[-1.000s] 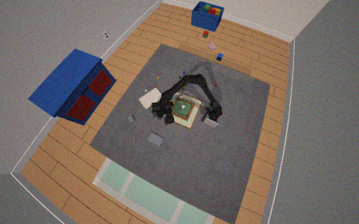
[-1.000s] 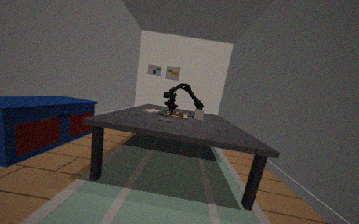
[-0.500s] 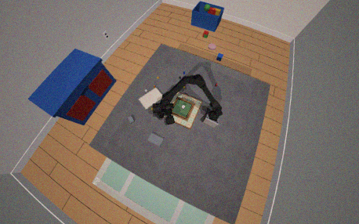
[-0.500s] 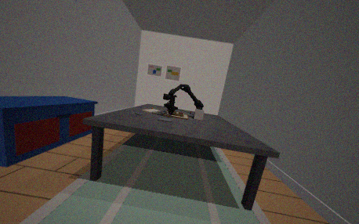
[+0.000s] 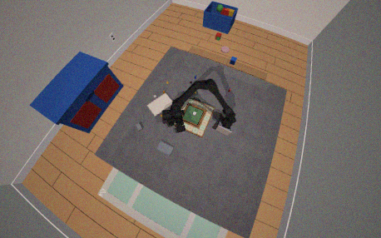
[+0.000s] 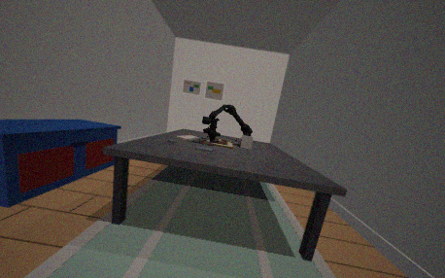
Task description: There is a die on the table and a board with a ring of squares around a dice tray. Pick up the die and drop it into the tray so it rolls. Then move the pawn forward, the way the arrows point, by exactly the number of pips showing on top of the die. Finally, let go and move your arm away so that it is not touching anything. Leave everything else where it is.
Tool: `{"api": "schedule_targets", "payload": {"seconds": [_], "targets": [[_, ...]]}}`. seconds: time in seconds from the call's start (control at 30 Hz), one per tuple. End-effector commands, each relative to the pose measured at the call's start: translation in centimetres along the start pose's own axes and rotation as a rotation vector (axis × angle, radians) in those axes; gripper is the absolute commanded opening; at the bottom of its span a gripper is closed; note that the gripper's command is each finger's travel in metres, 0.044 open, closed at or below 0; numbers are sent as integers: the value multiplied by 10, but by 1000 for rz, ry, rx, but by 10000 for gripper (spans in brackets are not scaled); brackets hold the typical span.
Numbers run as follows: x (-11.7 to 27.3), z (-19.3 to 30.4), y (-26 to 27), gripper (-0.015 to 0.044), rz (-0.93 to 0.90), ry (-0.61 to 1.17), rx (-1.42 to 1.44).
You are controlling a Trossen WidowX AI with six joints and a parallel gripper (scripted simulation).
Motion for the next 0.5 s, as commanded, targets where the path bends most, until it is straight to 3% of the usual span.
{"api": "schedule_targets", "payload": {"seconds": [0.0, 0.47], "targets": [[4, -1, -1, 0, 3, 0, 3], [96, -3, -1, 0, -1, -3, 4]]}}
Point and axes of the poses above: the point midway between the two fingers, 35 mm back from their tips, its own x axis back along the fingers, its own y axis across the jaws, z = x × y, the point moved 3 cm from there along x, back along the fingers, and after that the axes turned 7 degrees about x, right-handed, at the moved point
